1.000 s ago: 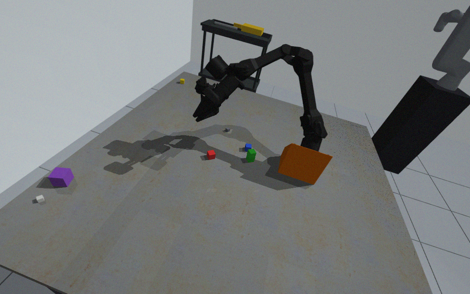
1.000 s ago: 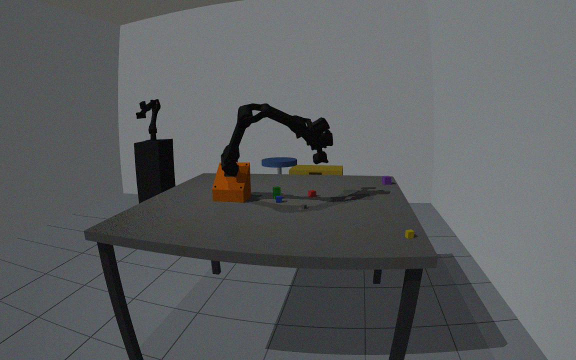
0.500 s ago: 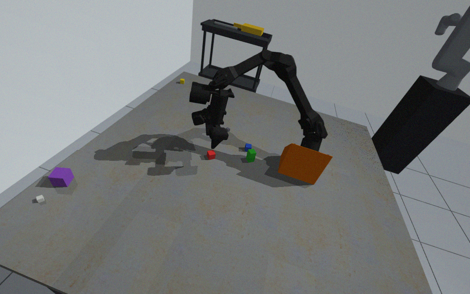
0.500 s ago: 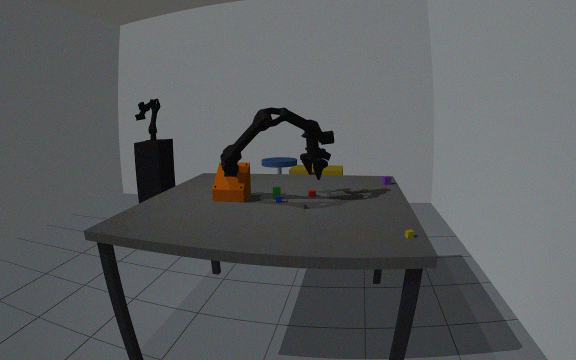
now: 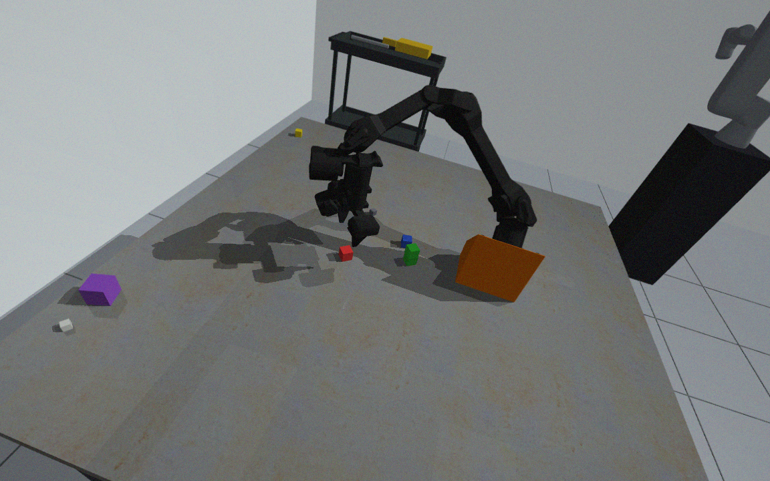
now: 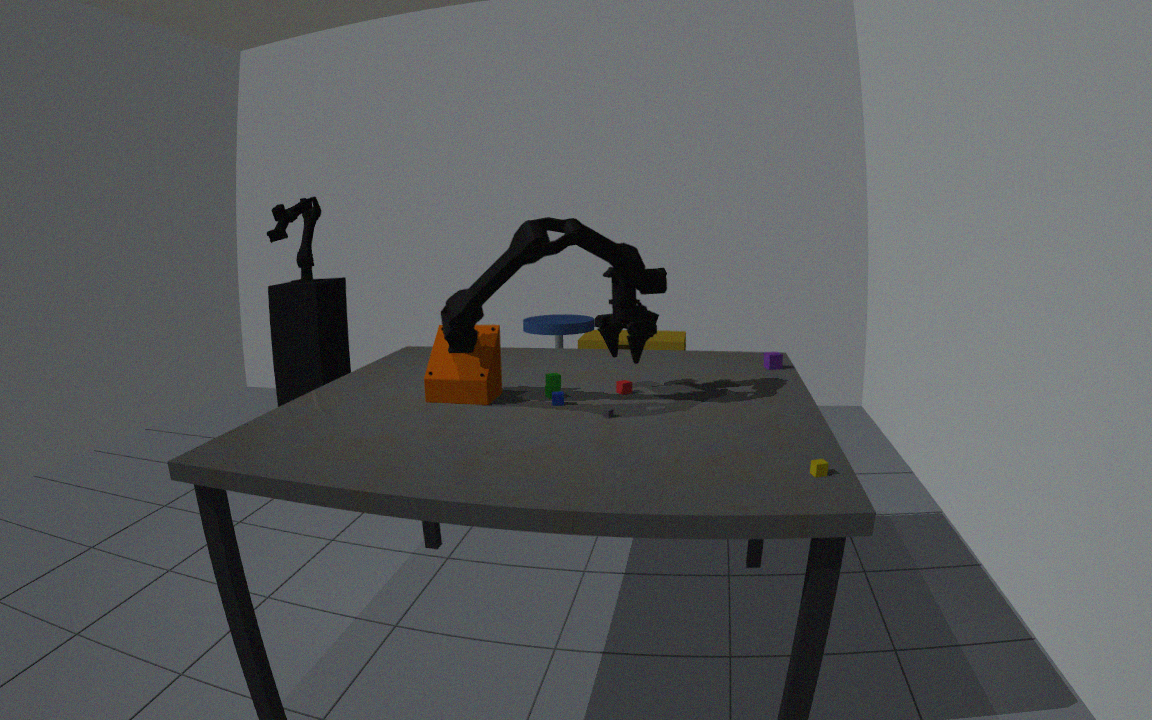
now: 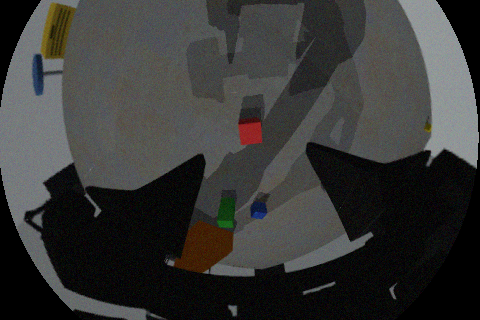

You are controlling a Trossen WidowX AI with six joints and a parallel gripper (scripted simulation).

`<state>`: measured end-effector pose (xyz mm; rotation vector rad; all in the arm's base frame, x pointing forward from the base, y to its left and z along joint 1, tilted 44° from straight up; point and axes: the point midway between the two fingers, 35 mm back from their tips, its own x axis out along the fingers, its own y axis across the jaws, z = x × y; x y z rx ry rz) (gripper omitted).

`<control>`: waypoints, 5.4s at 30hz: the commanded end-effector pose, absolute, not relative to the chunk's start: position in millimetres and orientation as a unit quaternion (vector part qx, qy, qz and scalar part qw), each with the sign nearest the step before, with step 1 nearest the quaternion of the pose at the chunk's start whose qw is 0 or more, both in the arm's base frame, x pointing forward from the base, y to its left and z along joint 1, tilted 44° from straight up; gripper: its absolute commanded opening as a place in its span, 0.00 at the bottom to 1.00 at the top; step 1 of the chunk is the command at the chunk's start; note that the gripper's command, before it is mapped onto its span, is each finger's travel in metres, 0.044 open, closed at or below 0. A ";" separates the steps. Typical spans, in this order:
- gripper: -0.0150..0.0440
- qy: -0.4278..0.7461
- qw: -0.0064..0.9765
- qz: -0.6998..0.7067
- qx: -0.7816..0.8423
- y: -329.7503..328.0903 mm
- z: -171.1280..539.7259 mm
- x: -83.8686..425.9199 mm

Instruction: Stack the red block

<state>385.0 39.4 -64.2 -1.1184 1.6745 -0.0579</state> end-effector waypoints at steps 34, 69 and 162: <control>1.00 0.707 0.526 -0.025 -0.472 -13.3 -116.8 382.4; 0.37 0.707 0.526 -0.025 -0.472 -12.9 -116.5 382.3; 0.25 0.709 0.524 -0.022 -0.472 20.5 -4.0 220.9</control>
